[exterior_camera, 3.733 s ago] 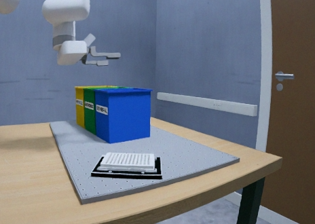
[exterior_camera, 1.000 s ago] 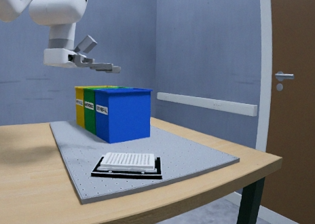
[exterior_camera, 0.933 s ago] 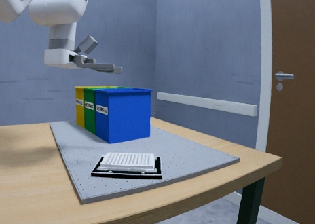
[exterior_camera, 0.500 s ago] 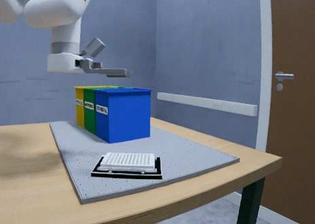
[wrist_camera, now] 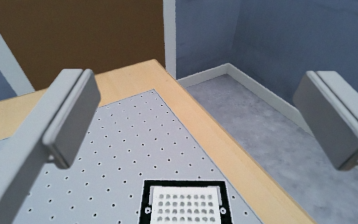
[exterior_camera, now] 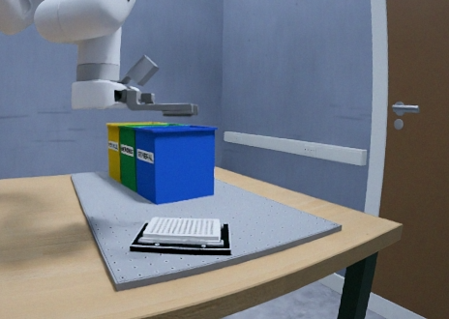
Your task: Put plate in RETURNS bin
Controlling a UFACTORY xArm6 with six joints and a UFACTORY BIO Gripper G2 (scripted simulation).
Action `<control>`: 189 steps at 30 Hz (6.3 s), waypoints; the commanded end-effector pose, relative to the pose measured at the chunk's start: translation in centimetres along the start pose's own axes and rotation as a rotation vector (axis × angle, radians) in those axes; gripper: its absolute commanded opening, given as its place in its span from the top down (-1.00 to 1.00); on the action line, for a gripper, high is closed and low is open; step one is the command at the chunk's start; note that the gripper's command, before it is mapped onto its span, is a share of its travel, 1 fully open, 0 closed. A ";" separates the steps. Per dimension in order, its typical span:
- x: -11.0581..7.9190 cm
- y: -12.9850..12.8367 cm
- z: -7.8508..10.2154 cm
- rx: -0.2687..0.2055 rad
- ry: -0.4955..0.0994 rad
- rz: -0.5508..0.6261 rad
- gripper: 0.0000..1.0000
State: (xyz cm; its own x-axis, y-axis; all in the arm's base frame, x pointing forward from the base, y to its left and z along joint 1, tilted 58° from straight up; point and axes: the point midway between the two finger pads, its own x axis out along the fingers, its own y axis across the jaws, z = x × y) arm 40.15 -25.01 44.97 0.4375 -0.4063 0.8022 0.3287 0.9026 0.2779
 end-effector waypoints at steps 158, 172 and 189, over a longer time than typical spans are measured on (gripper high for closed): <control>0.1 0.0 -18.4 0.000 -0.001 0.000 0.25; 0.1 0.0 -19.2 0.000 -0.001 0.000 0.25; 0.1 0.0 -19.4 0.000 -0.001 0.000 0.25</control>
State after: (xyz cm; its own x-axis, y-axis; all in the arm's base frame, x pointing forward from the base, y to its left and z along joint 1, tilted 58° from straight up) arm 56.48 -27.82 34.67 0.4380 -0.4066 0.8018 0.3287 0.9026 0.2782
